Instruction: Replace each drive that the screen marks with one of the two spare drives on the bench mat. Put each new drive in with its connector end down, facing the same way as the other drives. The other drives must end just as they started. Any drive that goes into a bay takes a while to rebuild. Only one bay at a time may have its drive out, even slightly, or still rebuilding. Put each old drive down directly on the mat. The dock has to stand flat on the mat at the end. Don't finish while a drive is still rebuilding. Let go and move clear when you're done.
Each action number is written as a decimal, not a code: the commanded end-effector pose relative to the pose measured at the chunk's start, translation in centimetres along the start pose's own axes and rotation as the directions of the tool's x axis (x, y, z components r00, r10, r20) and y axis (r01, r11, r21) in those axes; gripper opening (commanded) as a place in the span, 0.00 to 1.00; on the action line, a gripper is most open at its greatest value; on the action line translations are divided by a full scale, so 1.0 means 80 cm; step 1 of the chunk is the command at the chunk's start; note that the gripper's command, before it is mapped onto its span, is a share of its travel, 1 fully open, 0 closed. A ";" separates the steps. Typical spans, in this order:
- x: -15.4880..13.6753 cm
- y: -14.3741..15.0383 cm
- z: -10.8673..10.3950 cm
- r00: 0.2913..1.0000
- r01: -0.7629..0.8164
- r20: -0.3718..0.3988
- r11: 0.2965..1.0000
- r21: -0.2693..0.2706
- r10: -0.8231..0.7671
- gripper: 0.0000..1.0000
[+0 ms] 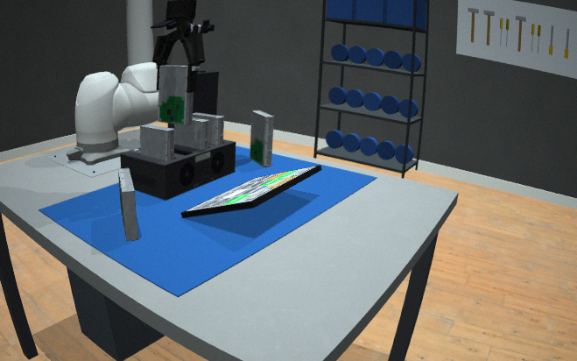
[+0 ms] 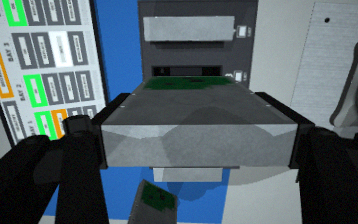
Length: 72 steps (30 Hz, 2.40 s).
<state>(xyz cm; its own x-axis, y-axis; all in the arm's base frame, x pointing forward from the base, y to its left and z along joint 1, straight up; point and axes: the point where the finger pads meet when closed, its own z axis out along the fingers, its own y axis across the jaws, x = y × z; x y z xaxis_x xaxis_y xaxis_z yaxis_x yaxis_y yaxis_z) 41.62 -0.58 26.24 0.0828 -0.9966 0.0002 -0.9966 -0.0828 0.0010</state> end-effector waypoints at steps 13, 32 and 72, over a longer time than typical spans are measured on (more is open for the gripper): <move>0.000 0.000 -0.026 1.000 0.000 0.000 1.000 0.001 0.000 0.10; 0.000 -0.001 -0.032 1.000 0.000 0.000 1.000 0.001 0.000 0.10; -0.107 -0.165 -0.053 1.000 0.000 0.000 1.000 0.001 0.000 0.10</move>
<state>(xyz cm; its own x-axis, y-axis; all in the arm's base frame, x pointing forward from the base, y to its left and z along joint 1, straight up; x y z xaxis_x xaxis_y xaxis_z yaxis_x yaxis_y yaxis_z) 52.76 7.80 30.32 0.0828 -0.9966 -0.0004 -0.9966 -0.0828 0.0009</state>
